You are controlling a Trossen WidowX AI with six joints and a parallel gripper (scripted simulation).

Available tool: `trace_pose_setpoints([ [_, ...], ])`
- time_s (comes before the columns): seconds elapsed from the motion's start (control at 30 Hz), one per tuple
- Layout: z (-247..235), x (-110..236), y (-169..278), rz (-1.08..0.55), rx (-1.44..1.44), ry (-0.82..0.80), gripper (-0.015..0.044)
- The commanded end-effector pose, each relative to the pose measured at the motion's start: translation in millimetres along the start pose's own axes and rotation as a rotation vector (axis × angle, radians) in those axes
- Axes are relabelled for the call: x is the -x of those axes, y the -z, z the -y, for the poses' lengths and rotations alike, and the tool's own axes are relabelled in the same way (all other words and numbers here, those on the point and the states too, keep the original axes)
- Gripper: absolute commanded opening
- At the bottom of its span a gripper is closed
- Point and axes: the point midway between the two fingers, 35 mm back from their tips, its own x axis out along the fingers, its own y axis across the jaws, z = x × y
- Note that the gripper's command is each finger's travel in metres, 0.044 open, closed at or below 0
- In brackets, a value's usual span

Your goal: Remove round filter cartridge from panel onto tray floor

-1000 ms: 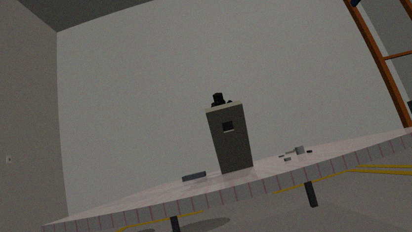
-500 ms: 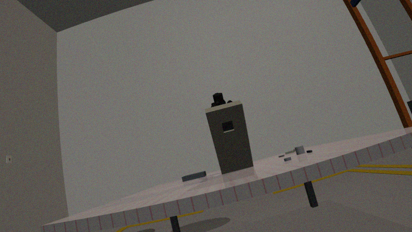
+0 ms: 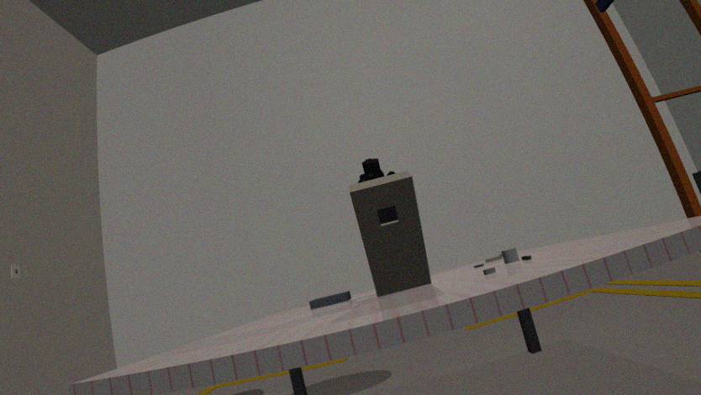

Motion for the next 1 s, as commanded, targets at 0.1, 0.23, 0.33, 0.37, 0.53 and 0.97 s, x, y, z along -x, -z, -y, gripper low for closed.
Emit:
trace_pose_setpoints([
  [0.1,-0.1,-4.0,1.0,-0.004,0.006,-0.003,0.0089],
  [0.23,-0.1,-5.4,1.0,-0.004,0.006,-0.003,0.0089],
  [0.33,-0.1,-6.4,1.0,-0.004,0.006,-0.003,0.0089],
  [0.37,-0.1,-6.6,1.0,-0.004,0.006,-0.003,0.0089],
  [0.53,-0.1,-7.7,1.0,-0.004,0.006,-0.003,0.0089],
  [0.97,0.3,-4.2,0.5,-0.002,0.0,0.0,0.0029],
])
